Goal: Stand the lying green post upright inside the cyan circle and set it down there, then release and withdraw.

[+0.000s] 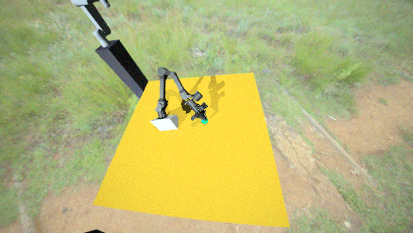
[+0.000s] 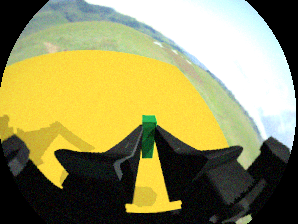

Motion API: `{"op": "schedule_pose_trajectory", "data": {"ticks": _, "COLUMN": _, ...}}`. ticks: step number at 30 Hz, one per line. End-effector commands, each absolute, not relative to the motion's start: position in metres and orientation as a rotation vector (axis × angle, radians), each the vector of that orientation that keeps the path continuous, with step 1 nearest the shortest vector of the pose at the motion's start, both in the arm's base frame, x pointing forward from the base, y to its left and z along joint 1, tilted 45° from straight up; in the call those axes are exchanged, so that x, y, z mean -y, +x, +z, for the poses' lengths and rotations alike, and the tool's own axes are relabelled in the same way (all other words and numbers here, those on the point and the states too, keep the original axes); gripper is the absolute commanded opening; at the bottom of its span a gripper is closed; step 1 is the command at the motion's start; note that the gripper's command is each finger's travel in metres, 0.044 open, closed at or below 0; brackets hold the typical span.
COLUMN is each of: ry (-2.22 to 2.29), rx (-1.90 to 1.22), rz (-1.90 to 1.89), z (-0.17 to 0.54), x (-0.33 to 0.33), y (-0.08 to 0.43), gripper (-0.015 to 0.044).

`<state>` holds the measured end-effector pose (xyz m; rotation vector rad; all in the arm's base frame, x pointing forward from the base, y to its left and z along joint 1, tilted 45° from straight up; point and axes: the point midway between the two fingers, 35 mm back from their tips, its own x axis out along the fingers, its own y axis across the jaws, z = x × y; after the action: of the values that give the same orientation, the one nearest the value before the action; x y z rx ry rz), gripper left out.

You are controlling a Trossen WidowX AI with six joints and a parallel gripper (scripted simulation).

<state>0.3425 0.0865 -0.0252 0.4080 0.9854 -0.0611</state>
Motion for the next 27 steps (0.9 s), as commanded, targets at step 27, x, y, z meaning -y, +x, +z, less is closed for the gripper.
{"op": "schedule_pose_trajectory", "data": {"ticks": 27, "ry": 0.483, "rx": -0.774, "rz": -0.115, "z": -0.008, "x": -0.086, "y": 0.334, "gripper": 0.0023}}
